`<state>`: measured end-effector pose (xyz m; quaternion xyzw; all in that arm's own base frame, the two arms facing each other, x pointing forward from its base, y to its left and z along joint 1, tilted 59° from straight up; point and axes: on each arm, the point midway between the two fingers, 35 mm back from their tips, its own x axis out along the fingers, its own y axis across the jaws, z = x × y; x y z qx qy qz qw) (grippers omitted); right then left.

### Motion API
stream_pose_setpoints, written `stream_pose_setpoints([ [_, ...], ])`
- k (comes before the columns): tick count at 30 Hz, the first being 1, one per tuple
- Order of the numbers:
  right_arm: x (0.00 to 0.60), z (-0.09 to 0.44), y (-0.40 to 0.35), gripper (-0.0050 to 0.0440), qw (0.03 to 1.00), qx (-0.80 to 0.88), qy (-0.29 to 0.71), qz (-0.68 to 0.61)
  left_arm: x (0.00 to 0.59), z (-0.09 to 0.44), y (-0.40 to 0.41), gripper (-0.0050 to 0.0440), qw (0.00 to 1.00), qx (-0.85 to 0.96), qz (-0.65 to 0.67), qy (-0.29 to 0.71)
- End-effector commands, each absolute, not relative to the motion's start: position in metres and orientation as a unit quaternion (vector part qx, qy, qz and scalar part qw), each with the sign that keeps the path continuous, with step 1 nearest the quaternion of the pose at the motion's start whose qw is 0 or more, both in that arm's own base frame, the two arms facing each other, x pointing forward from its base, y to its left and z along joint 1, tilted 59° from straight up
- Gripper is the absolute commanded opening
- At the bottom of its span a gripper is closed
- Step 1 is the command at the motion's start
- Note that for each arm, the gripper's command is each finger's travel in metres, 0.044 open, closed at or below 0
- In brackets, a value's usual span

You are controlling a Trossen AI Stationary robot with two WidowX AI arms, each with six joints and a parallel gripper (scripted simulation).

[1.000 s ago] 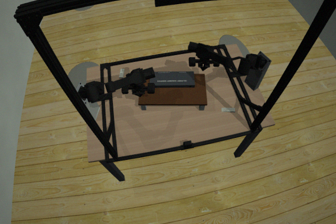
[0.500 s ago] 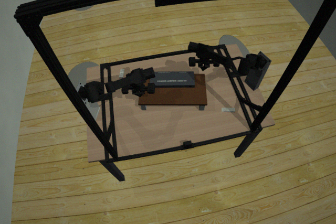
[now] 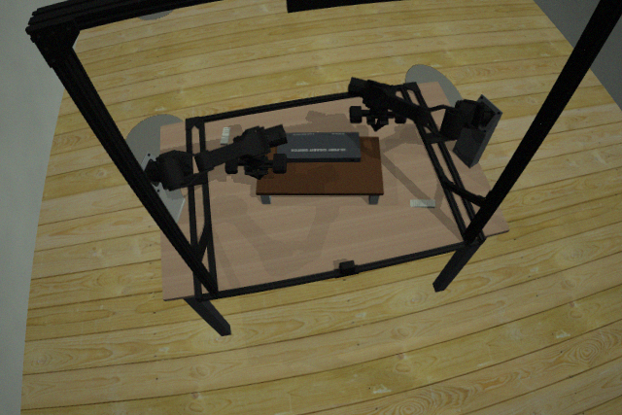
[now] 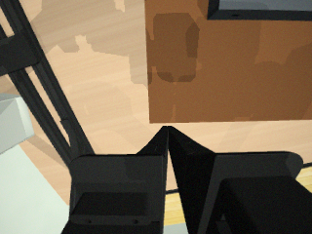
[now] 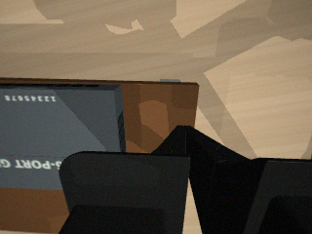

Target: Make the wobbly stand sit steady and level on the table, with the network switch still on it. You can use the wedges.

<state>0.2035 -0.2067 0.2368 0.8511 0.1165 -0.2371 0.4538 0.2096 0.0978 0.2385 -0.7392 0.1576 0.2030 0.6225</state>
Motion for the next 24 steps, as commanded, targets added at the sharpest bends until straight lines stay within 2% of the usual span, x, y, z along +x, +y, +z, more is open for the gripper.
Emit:
stream_pose_setpoints([
  [1, 0.203, 0.237, -0.206, 0.0, 0.451, 0.853, 0.116, -0.236, 0.21, 0.239, 0.098, 0.0, 0.623, -0.739, 0.203, 0.158],
  [4, 0.203, 0.237, -0.206, 0.0, 0.451, 0.853, 0.116, -0.236, 0.21, 0.239, 0.098, 0.0, 0.623, -0.739, 0.203, 0.158],
  [9, 0.209, 0.284, -0.247, 0.0, 0.609, 0.75, 0.067, -0.25, 0.21, 0.239, 0.098, 0.0, 0.623, -0.739, 0.203, 0.158],
  [16, 0.209, 0.359, -0.285, 0.0, 0.752, 0.603, -0.002, -0.267, 0.21, 0.239, 0.098, 0.0, 0.623, -0.739, 0.203, 0.158],
  [22, 0.206, 0.362, -0.279, 0.0, 0.753, 0.601, -0.006, -0.266, 0.21, 0.239, 0.098, 0.0, 0.623, -0.739, 0.203, 0.158],
  [24, 0.205, 0.386, -0.287, 0.0, 0.79, 0.548, -0.031, -0.272, 0.21, 0.239, 0.098, 0.0, 0.623, -0.739, 0.203, 0.158],
])
